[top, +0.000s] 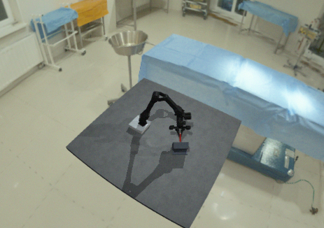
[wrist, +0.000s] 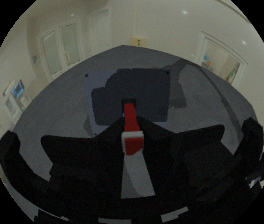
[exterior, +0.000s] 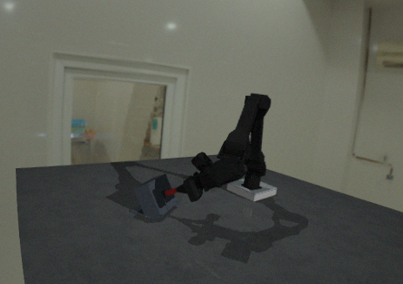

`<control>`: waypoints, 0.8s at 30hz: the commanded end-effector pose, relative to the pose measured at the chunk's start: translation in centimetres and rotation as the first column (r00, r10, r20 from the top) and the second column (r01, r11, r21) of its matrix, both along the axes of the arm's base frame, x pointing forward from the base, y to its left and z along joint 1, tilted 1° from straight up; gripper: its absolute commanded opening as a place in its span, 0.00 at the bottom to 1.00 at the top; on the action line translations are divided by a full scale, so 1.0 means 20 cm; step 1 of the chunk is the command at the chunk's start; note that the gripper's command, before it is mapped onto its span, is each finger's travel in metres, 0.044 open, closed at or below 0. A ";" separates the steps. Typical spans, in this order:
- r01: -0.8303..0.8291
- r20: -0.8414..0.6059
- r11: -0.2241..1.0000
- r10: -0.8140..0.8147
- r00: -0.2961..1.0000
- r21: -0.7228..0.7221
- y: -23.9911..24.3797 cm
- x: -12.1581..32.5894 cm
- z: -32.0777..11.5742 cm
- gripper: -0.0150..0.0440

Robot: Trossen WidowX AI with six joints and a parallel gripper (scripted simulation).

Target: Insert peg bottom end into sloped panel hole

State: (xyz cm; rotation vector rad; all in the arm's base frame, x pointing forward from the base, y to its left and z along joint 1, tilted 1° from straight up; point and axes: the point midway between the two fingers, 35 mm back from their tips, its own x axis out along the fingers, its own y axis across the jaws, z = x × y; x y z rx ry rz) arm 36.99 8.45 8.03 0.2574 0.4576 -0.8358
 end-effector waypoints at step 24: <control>0.002 0.004 1.000 -0.002 1.000 0.002 -0.03 0.03 -0.02 0.25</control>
